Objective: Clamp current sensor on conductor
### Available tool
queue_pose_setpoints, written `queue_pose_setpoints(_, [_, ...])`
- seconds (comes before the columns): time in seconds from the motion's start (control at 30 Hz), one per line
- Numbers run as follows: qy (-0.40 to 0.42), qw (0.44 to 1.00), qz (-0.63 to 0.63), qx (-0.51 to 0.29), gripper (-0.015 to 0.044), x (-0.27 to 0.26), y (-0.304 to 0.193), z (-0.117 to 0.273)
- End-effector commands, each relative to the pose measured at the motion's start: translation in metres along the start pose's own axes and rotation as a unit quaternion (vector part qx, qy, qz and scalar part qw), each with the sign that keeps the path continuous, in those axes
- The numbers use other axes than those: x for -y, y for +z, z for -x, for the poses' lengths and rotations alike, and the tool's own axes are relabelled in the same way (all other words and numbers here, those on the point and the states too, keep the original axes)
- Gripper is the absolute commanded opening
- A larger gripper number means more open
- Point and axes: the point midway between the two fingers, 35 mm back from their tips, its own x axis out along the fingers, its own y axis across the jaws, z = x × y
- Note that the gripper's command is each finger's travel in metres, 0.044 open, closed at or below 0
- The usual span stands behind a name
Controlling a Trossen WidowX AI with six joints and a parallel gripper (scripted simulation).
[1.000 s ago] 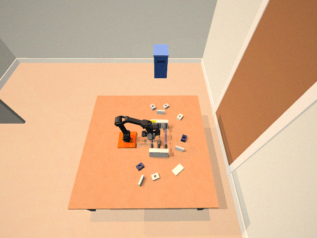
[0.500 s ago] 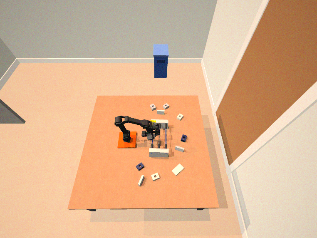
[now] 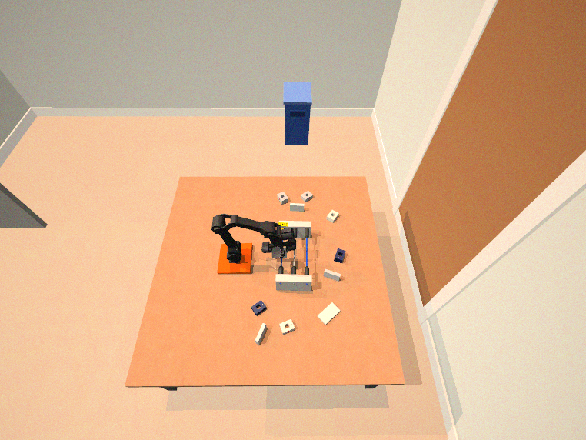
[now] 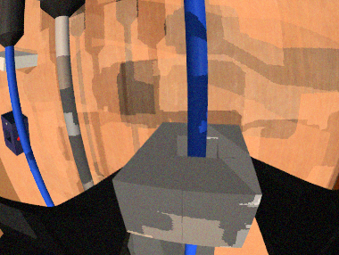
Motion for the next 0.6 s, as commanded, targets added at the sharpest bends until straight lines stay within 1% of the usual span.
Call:
queue_pose_setpoints(0.0, [0.000, 1.000, 0.000, 0.000, 0.0206, 0.0000, 0.0000, 0.0000])
queue_pose_setpoints(0.37, [0.000, 1.000, 0.000, 0.000, 0.0132, 0.0000, 0.0000, 0.0000])
queue_pose_setpoints(0.53, [-0.036, 0.999, -0.001, 0.000, 0.0001, -0.0005, 0.0000, 0.0018])
queue_pose_setpoints(0.57, [-0.048, 0.999, -0.001, 0.000, 0.0000, -0.0007, 0.0000, 0.0025])
